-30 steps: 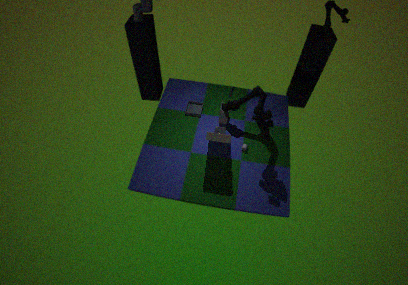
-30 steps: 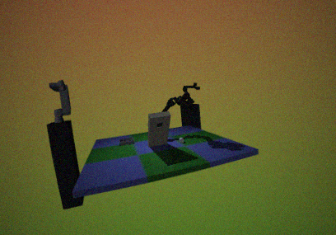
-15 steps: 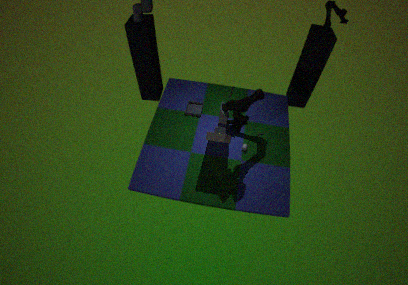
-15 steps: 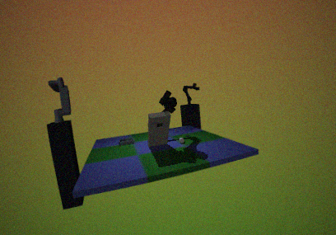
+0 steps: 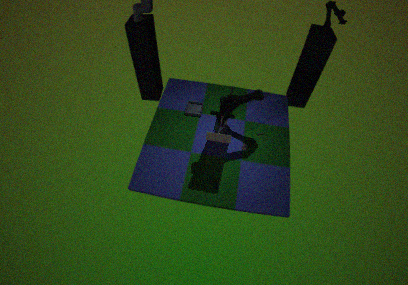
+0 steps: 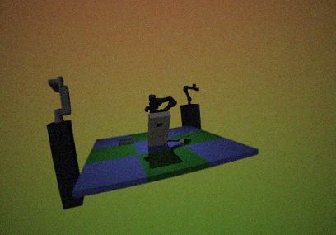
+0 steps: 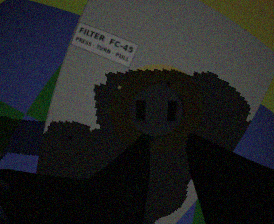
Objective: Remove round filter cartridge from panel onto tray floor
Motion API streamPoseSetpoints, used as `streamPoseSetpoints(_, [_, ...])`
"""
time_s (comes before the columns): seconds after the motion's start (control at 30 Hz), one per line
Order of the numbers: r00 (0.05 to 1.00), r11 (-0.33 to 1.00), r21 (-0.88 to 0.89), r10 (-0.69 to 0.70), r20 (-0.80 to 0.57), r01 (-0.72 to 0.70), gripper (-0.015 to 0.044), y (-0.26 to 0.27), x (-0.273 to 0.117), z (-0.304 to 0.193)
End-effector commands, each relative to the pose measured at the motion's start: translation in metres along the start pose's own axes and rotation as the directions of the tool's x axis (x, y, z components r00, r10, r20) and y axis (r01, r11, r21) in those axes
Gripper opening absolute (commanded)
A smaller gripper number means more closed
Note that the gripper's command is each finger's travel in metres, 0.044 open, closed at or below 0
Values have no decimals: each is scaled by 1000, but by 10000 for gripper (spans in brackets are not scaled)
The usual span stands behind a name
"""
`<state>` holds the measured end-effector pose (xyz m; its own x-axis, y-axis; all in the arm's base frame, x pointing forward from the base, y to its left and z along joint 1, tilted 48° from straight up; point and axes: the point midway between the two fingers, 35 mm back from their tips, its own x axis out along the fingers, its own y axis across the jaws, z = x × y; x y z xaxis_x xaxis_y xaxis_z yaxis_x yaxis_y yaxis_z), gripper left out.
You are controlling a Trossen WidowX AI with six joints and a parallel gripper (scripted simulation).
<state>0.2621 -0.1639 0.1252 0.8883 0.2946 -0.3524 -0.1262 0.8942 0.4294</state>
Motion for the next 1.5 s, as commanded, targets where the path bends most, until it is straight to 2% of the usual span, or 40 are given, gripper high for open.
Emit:
streamPoseSetpoints(0.0, [1000,1000,14,7,-2,-7,102,1,-1,-5])
streamPoseSetpoints(1.47, [1000,1000,13,8,1,-8,102,2,56,-6])
